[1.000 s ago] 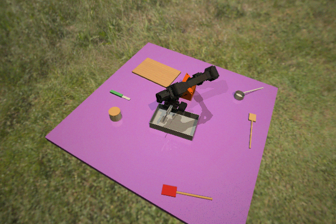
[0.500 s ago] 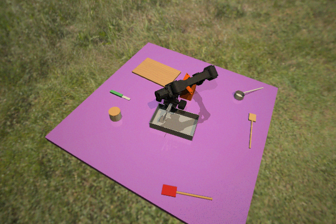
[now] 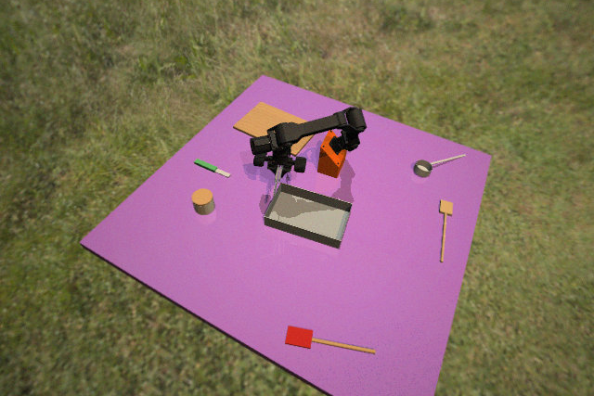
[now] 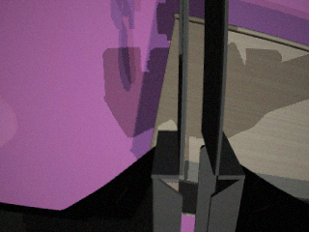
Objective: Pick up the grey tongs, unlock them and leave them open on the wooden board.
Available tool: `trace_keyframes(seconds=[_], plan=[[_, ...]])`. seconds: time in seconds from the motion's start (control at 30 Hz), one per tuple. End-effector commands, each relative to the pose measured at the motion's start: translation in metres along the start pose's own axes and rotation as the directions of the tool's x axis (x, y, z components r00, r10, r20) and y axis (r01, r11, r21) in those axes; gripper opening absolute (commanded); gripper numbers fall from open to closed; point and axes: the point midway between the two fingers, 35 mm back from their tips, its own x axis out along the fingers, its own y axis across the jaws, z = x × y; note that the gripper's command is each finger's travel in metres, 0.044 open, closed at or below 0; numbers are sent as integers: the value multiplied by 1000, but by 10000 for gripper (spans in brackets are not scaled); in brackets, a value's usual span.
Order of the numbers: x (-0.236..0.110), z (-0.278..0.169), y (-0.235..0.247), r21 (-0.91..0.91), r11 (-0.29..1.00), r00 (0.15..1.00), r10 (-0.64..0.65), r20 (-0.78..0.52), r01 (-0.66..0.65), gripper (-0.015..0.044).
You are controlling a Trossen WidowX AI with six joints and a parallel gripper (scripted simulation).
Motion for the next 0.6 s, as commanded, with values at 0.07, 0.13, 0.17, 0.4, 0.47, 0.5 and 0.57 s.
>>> trace_keyframes(seconds=[0.07,0.13,0.17,0.4,0.47,0.5,0.57], plan=[[-6,30,36,-113,993,1000,20,-6,-20,-150],[-6,41,47,-151,988,1000,20,-4,-20,-150],[-6,47,52,-171,985,1000,20,-3,-20,-150],[-3,91,85,-305,952,1000,12,-1,-11,-150],[-1,103,93,-343,939,1000,8,0,-7,-150],[0,110,97,-362,932,1000,5,0,-5,-150],[3,123,104,-399,917,1000,0,-1,-1,-150]])
